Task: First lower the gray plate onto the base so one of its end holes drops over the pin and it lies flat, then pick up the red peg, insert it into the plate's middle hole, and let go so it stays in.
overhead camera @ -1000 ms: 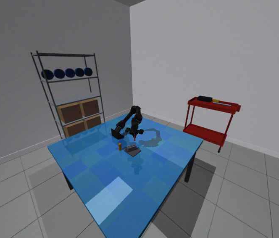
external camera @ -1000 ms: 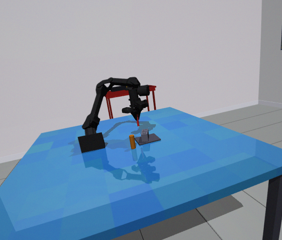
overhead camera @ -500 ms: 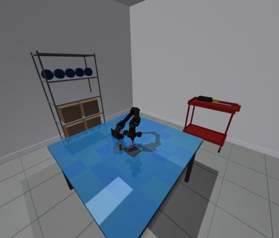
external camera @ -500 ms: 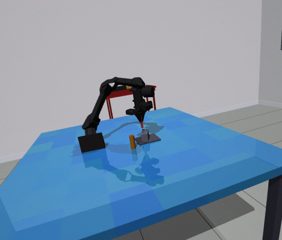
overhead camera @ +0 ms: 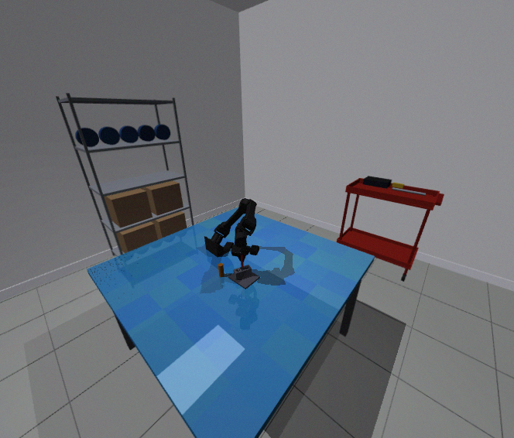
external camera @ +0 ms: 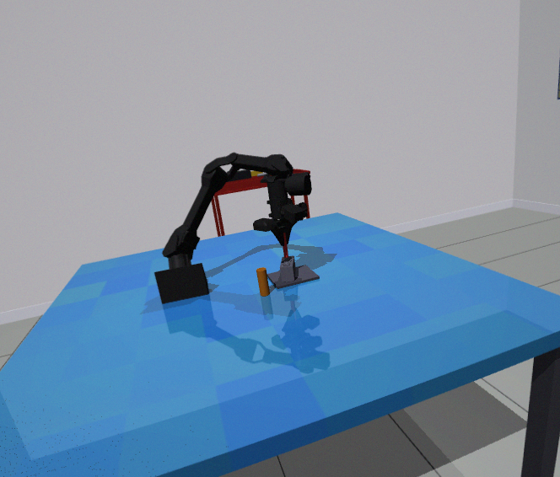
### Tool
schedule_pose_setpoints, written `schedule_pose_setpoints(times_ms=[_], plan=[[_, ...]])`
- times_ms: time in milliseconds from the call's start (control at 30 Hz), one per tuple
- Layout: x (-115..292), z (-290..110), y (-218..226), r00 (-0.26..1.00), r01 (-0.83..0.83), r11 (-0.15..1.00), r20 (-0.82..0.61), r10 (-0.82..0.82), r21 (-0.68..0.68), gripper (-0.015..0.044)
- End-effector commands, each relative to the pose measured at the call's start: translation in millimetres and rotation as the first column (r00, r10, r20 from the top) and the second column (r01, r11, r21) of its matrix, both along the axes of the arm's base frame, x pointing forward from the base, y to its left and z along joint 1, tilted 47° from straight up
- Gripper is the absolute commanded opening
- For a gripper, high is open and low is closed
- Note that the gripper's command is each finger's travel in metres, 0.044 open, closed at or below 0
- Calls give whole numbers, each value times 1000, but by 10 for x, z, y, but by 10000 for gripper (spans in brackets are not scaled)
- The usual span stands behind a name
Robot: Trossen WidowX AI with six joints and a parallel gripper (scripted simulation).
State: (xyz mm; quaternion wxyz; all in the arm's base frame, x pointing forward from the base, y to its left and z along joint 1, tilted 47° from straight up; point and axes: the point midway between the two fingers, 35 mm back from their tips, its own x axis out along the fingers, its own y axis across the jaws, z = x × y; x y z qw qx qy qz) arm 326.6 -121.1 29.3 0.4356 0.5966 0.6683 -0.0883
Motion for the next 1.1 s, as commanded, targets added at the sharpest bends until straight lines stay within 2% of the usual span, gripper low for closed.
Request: schedule_pose_setpoints(times_ms=[0, 1067], plan=[[12, -3, -14, 1000, -4, 1000, 6, 4, -6, 0], [27, -91, 83, 1000, -3, 1000, 6, 3, -5, 0]])
